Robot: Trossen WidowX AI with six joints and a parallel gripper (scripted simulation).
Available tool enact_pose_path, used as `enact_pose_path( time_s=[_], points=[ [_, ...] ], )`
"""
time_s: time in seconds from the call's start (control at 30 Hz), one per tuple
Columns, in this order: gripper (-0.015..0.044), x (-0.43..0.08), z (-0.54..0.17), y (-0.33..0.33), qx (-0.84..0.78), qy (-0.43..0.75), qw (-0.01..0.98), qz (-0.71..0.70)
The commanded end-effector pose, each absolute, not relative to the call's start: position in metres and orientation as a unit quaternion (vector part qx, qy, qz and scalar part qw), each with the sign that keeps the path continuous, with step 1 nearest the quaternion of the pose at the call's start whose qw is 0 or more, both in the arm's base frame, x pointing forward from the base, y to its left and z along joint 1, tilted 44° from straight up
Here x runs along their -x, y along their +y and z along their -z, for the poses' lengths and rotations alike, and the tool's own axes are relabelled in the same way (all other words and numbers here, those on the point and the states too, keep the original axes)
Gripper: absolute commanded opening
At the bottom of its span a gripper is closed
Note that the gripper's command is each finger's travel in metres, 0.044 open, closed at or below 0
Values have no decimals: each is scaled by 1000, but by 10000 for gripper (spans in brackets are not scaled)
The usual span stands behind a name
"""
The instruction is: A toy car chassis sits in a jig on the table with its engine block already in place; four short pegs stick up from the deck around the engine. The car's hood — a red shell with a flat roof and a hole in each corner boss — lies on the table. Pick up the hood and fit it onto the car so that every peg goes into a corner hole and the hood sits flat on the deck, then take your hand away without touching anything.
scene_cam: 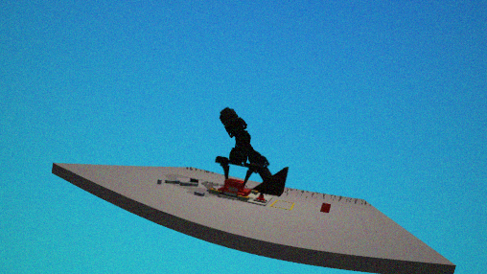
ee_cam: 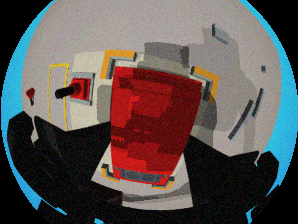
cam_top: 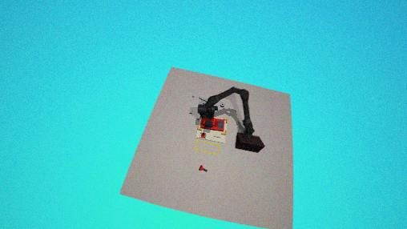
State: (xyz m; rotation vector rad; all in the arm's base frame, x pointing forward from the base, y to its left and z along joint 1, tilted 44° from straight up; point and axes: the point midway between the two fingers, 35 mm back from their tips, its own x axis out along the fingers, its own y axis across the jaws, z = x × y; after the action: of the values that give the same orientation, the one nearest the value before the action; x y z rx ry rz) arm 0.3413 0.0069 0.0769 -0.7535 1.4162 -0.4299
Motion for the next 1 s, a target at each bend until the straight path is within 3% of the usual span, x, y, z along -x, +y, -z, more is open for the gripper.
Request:
enact_pose_path(
  time_s=[0.0,0.97],
  points=[
    [0,-342,-78,6,337,628,675,191],
    [0,-343,-70,-1,337,628,675,191]
  ],
)
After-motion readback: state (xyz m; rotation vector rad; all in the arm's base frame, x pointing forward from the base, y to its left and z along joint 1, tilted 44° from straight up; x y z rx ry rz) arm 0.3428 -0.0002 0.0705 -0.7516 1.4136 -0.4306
